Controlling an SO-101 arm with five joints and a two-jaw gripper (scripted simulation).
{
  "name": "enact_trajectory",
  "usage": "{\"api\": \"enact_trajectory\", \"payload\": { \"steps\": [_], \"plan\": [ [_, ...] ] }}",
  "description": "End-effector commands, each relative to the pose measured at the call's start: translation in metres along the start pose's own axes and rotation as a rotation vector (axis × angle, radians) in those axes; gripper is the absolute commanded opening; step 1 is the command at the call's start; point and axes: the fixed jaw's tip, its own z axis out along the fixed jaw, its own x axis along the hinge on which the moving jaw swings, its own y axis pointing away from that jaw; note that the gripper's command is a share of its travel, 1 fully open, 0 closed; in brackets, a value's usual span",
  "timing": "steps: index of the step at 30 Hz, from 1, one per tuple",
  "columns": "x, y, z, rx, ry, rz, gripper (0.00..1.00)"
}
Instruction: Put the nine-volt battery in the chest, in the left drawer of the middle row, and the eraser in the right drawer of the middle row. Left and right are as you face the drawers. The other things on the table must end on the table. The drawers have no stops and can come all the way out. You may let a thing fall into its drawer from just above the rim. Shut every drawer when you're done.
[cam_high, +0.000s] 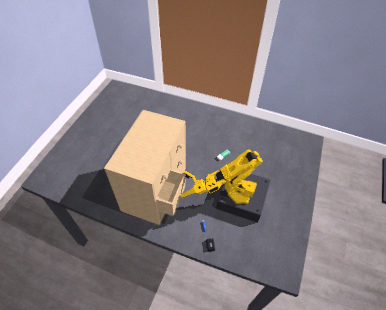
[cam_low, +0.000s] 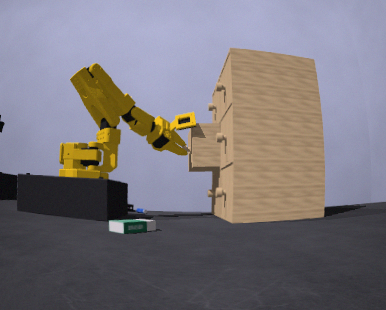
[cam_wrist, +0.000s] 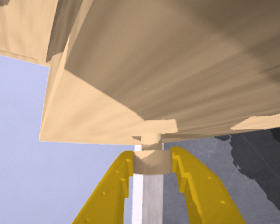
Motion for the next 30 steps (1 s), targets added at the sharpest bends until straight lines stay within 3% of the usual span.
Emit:
{"api": "enact_trajectory", "payload": {
  "steps": [1, 30],
  "plan": [
    [0.0067, 0.0064, -0.0028, -0.030, 0.025, -0.010, 0.00],
    [0.0104, 0.0068, -0.0068, -0.038, 0.038, -0.016, 0.00]
  ]
}}
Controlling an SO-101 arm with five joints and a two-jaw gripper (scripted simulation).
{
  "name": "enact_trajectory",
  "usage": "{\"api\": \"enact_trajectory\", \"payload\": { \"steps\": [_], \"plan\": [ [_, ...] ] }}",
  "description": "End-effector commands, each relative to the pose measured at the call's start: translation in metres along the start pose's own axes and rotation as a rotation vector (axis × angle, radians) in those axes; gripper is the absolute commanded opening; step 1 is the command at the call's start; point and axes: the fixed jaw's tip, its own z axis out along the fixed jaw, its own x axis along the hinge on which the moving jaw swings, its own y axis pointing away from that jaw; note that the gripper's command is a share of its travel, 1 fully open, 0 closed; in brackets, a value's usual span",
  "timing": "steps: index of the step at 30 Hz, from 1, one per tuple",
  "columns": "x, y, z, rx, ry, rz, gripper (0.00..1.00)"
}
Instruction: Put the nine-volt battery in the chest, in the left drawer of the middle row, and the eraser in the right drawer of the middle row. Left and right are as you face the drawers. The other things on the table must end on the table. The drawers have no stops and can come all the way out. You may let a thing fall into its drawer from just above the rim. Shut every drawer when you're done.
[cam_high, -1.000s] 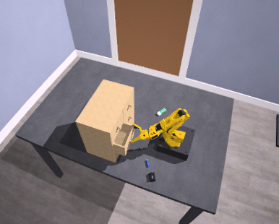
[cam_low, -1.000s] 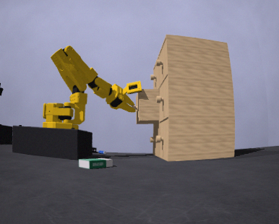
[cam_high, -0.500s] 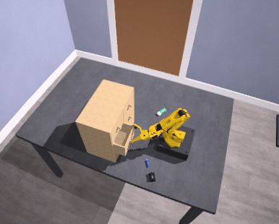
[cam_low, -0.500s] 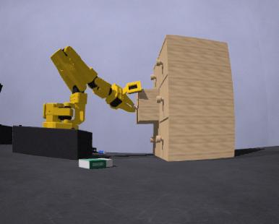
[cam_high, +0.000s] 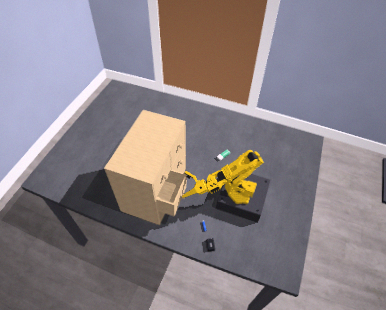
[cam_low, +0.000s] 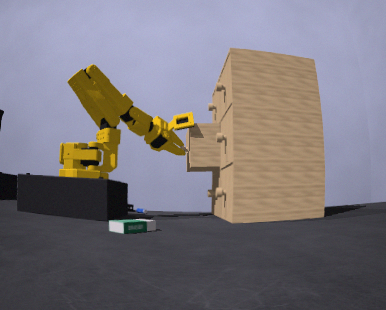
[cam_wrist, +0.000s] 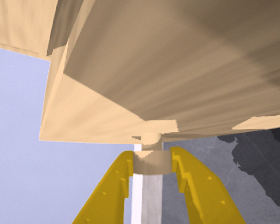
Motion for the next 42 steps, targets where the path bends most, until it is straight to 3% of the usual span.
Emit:
{"api": "enact_trajectory", "payload": {
  "steps": [1, 16, 42],
  "plan": [
    [0.0074, 0.0071, -0.0033, -0.034, 0.028, -0.012, 0.00],
    [0.0074, 0.0071, -0.0033, -0.034, 0.028, -0.012, 0.00],
    [0.0074, 0.0071, -0.0033, -0.034, 0.028, -0.012, 0.18]
  ]
}}
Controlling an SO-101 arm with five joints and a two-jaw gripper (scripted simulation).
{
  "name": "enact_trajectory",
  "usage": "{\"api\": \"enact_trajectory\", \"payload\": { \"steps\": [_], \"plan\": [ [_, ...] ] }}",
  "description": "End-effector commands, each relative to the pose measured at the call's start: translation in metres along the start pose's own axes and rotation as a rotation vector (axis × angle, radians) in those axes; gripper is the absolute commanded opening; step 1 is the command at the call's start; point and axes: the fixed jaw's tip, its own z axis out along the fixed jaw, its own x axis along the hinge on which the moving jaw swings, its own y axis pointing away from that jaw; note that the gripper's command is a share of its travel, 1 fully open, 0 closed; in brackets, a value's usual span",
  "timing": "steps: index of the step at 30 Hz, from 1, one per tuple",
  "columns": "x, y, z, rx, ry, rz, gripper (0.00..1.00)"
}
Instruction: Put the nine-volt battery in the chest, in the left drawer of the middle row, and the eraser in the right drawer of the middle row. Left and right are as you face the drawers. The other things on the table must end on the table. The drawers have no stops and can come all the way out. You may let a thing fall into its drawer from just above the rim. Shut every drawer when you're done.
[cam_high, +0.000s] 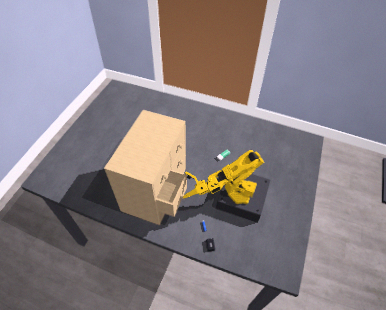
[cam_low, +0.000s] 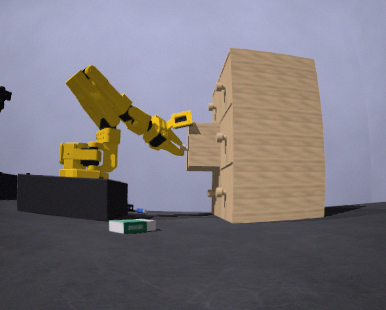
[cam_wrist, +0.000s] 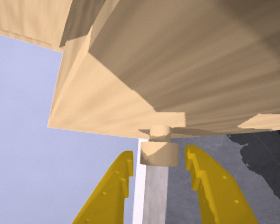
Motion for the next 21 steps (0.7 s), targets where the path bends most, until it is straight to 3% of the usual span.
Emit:
{"api": "enact_trajectory", "payload": {
  "steps": [1, 8, 21],
  "plan": [
    [0.004, 0.000, -0.001, 0.003, 0.016, -0.002, 0.18],
    [0.004, 0.000, -0.001, 0.003, 0.016, -0.002, 0.21],
    [0.024, 0.007, -0.023, -0.010, 0.118, -0.045, 0.21]
  ]
}}
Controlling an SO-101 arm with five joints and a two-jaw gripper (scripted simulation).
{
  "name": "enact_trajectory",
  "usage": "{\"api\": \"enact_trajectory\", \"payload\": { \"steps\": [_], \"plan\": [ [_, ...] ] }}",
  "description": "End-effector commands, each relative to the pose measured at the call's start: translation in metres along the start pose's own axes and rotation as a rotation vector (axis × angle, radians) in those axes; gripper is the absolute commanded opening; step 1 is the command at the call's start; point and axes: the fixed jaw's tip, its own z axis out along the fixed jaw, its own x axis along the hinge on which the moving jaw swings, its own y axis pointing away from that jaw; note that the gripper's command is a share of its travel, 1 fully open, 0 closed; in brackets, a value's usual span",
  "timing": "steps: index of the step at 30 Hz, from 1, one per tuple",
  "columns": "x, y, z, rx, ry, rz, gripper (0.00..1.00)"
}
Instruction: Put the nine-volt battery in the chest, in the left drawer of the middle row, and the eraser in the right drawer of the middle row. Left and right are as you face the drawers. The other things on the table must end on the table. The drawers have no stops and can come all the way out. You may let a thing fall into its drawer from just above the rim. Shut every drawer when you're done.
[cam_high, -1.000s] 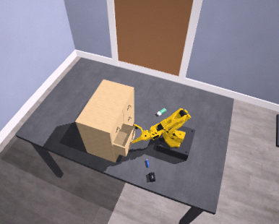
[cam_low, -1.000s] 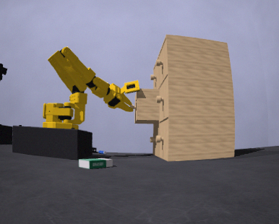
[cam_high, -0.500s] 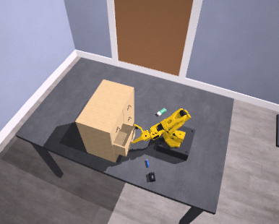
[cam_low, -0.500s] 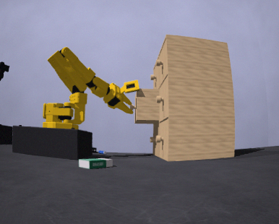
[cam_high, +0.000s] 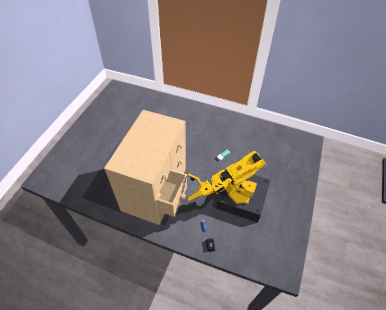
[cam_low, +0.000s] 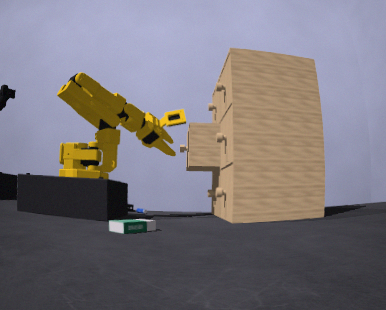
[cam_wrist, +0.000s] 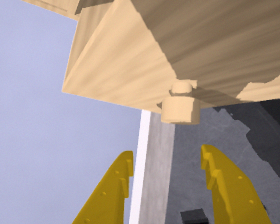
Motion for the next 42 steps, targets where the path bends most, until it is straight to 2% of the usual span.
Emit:
{"api": "enact_trajectory", "payload": {
  "steps": [1, 11, 21, 35, 42],
  "plan": [
    [0.011, -0.002, -0.011, 0.019, 0.054, -0.019, 0.21],
    [0.026, -0.005, -0.010, 0.015, 0.115, -0.046, 0.21],
    [0.026, -0.005, -0.010, 0.015, 0.115, -0.046, 0.21],
    [0.033, -0.019, -0.016, 0.157, 0.233, -0.390, 0.21],
    [0.035, -0.024, -0.020, 0.198, 0.289, -0.510, 0.21]
  ]
}}
